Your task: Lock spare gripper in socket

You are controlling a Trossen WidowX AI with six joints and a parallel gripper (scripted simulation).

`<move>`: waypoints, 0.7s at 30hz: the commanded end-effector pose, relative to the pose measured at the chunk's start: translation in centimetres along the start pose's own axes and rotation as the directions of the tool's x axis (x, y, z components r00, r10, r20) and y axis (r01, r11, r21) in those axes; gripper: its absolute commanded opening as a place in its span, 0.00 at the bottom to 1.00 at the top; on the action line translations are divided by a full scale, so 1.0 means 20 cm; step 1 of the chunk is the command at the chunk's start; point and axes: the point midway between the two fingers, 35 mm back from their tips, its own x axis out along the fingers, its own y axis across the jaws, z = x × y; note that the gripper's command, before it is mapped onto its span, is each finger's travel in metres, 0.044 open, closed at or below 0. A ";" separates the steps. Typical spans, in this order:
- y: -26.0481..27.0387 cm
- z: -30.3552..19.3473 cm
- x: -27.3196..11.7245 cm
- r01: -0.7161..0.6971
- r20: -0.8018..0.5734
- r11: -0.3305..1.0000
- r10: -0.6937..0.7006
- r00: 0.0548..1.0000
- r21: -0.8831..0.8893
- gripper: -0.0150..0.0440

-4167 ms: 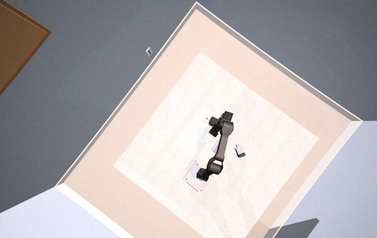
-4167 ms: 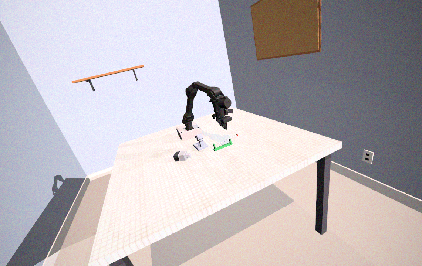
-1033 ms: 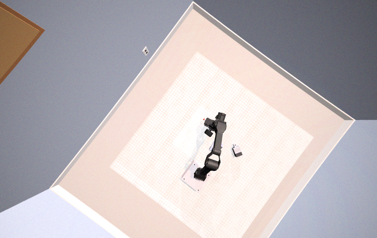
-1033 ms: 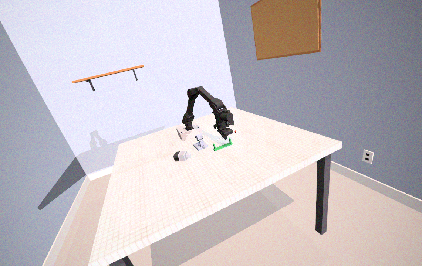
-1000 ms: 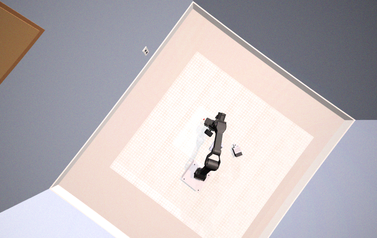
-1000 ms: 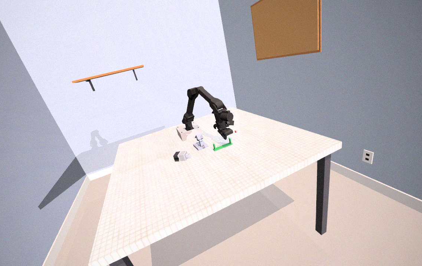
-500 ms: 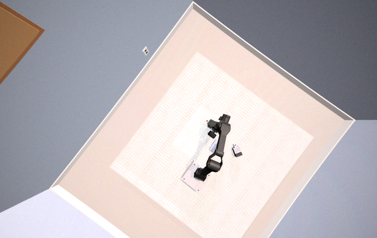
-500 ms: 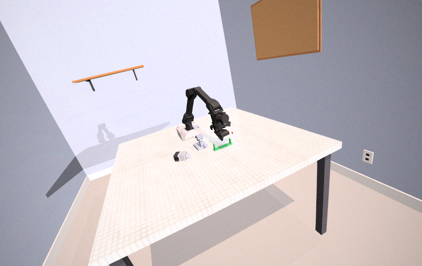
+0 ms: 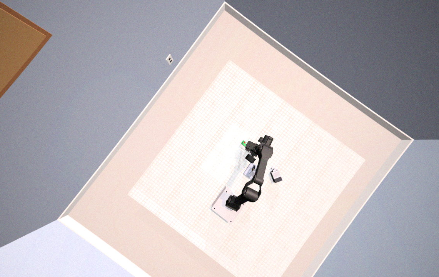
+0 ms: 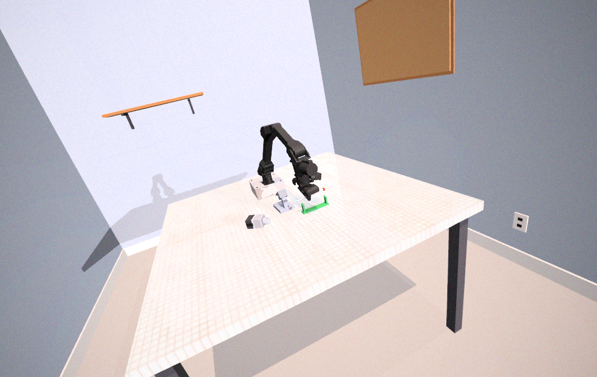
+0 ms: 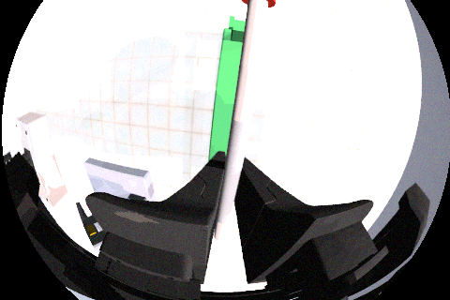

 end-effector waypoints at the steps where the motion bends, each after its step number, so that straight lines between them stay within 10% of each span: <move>1: 0.00 -0.01 0.03 -0.002 0.001 1.000 0.002 1.000 -0.003 0.25; 21: -0.01 -0.02 0.16 0.001 0.000 1.000 -0.001 1.000 -0.003 0.25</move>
